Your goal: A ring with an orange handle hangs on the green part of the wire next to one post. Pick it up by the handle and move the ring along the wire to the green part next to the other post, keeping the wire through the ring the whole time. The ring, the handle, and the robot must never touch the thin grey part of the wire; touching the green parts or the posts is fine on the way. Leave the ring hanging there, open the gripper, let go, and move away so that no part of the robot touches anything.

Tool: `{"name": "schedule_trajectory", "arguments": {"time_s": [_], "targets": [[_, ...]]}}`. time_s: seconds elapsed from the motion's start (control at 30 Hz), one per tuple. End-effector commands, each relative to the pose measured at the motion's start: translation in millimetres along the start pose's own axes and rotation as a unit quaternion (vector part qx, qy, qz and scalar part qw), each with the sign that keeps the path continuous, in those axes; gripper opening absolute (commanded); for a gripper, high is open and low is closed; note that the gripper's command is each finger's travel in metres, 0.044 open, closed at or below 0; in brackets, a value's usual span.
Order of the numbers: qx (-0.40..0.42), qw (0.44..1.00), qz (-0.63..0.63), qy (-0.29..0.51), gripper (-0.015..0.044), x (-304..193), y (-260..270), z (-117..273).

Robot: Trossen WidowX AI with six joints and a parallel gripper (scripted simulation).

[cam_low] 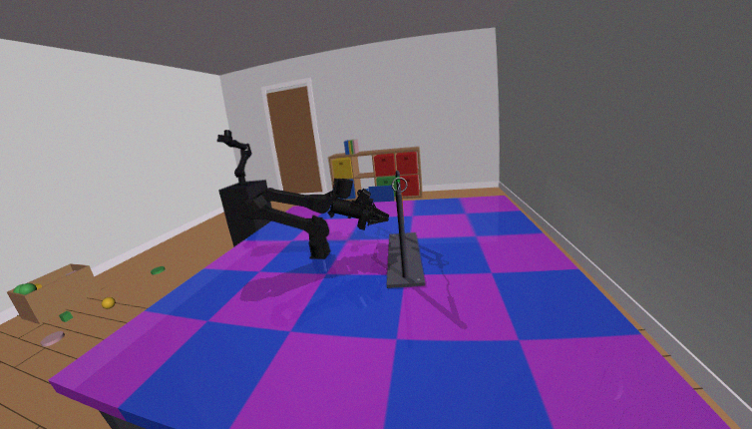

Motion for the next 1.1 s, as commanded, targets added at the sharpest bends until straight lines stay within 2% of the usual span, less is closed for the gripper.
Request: {"name": "schedule_trajectory", "arguments": {"time_s": [0.0, 0.13, 0.5, 1.07], "targets": [[-0.002, 1.0, -0.002, 0.0, 0.016, -0.4, -0.4, 0.1], [-0.002, 1.0, -0.002, 0.0, 0.016, -0.4, -0.4, 0.1], [0.0, 1.0, 0.0, 0.001, 0.044, -0.5, -1.7, 50.5], [0.0, 1.0, 0.0, 0.001, 0.044, -0.5, -1.7, 50.5]]}}
Point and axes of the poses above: the point midway between the two fingers, 35 mm back from their tips, its own z axis back along the fingers, its own y axis across the jaws, x = y × z, the point moved 4 cm from there along z, back along the fingers, and after that the axes turned 2 degrees about -z, right-handed, at the moved point
